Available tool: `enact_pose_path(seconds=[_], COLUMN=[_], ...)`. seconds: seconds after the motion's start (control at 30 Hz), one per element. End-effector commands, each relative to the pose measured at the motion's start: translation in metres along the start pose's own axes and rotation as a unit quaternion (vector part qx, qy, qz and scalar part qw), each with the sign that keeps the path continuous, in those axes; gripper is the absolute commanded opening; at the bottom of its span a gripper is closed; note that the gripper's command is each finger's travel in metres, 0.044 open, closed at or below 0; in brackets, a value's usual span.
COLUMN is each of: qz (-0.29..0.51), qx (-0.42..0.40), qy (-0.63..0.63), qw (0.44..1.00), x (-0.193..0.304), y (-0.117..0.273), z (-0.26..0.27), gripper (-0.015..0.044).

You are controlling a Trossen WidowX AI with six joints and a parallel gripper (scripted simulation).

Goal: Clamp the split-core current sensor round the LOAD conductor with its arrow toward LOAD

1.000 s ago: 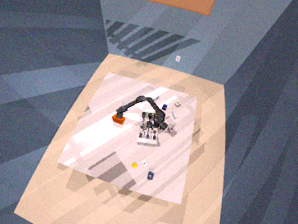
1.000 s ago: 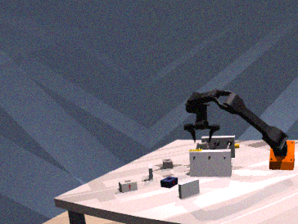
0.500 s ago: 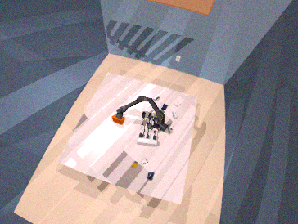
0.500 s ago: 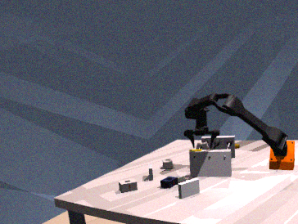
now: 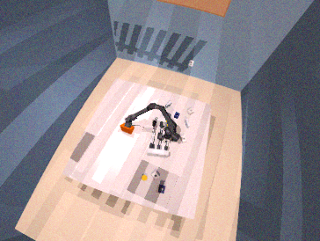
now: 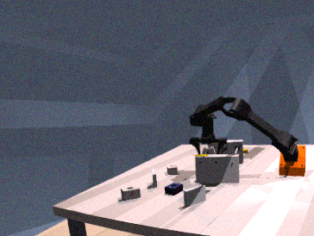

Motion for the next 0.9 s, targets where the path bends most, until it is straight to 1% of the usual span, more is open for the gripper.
enact_pose_path(seconds=[0.0,0.17,0.87], qz=[-0.002,-0.003,0.000], qx=[0.002,0.002,0.000], qy=[-0.003,-0.003,0.000], qw=[1.000,1.000,1.000], x=[0.0000,-0.0002,-0.0002], y=[-0.0060,-0.0129,-0.0093], z=[0.0000,0.0002,0.0002], gripper=[0.0440,0.0440,0.0300])
Point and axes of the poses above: the point midway between the two fingers, 35 mm back from their tips, its own y axis back along the fingers, its own z axis across the jaws, x = y × z, the point moved 6 cm from there along y, back along the fingers, and after that the axes turned 1 degree about -y, right-handed, at the moved point
